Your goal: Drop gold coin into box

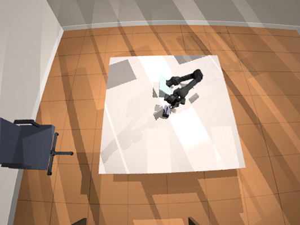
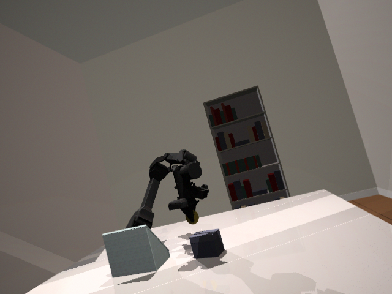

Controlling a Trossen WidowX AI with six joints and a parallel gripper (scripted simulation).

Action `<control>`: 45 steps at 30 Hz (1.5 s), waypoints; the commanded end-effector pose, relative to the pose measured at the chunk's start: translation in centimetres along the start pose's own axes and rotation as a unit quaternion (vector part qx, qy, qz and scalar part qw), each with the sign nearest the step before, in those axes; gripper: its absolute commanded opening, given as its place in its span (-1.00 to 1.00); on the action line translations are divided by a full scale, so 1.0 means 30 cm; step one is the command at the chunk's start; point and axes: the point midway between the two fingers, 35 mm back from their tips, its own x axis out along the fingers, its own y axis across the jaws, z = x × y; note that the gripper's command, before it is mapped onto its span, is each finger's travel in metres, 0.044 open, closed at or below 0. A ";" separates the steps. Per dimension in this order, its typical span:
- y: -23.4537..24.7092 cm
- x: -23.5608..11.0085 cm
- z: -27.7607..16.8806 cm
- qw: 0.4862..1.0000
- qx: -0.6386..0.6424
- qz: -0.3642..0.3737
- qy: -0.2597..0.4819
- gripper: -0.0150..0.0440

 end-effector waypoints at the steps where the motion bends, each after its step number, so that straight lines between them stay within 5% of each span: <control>1: -0.021 -0.004 0.032 1.000 -0.004 -0.004 -0.001 -0.49; 45: -0.153 0.009 0.195 1.000 -0.002 -0.001 -0.001 -0.49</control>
